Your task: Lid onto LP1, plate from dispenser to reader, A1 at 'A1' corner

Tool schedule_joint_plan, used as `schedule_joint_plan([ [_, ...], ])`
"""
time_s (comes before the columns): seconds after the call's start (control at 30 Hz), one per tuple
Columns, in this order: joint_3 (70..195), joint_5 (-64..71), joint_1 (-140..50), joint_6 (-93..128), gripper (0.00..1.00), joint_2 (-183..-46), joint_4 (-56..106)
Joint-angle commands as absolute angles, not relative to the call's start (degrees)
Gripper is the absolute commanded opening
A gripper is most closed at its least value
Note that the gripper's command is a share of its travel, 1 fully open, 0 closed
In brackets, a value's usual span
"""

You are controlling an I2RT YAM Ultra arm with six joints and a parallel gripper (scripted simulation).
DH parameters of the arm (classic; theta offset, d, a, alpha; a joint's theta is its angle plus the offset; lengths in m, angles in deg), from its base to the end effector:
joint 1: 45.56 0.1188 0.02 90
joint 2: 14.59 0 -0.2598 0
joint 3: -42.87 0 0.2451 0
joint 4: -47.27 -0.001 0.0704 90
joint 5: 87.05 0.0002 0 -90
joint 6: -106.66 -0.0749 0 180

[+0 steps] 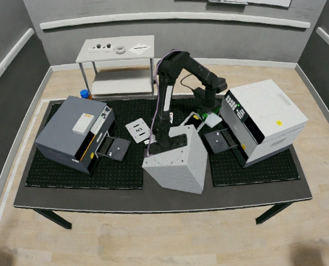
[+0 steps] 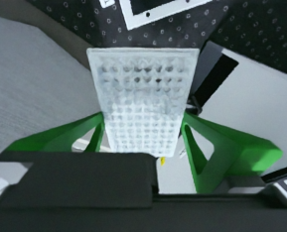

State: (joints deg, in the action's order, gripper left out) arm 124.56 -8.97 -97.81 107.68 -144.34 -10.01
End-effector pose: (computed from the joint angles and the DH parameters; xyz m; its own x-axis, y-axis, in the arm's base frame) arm 0.2039 -0.2364 -0.0023 -0.7965 -0.5693 -0.2039 -0.6047 0.7525 0.2610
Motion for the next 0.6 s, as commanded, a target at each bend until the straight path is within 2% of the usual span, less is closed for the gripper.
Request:
schedule_joint_plan([
  [0.0, 126.48, -9.66, -100.20, 108.31, 0.86, -145.32, -11.29],
  [0.57, 127.78, -9.71, -107.92, 109.18, 0.86, -148.48, -12.05],
])
